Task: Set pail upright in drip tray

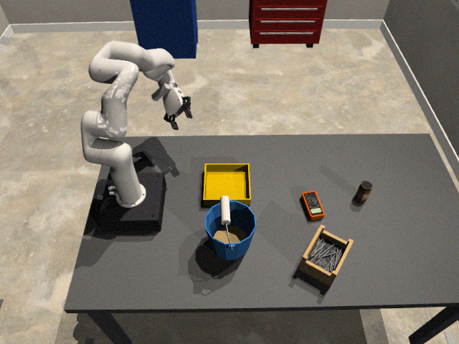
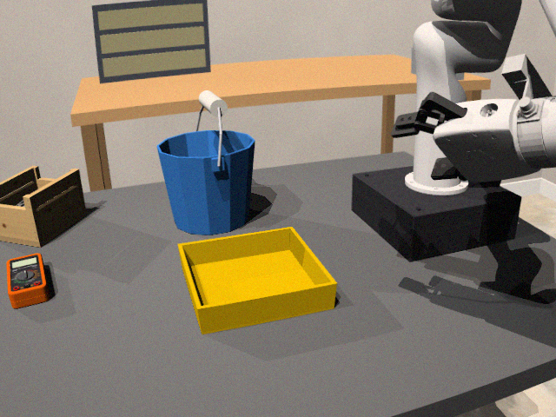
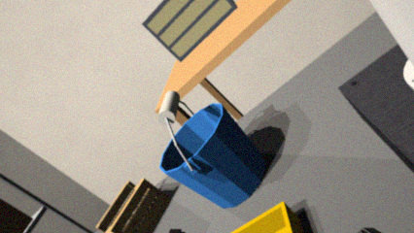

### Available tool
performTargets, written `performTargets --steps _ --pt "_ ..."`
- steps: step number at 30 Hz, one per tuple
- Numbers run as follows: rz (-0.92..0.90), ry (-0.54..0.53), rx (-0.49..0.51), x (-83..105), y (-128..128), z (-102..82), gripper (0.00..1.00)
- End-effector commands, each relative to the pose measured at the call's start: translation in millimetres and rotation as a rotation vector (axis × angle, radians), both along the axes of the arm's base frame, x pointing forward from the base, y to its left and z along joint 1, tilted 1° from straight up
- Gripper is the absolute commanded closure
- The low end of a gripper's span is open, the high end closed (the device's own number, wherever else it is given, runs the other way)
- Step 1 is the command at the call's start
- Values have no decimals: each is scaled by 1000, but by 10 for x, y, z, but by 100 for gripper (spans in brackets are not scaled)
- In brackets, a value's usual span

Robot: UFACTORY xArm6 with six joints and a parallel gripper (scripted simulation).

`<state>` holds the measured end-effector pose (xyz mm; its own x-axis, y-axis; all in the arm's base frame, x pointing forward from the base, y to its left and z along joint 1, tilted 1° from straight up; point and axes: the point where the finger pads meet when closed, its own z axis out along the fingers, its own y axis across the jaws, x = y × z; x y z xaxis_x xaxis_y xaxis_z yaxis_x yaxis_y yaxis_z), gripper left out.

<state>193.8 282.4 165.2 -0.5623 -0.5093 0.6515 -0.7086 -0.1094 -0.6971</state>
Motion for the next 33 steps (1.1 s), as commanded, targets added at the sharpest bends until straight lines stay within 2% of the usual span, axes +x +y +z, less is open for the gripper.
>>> performTargets --steps 1,20,23,26,33 --pt "0 -1 3 2 8 12 0" --pt "-9 -1 9 17 -3 10 0" --pt "-61 -4 44 110 -69 -2 0" --pt "-173 -15 118 301 -214 -24 0" --pt "-327 -40 216 542 -418 -45 0"
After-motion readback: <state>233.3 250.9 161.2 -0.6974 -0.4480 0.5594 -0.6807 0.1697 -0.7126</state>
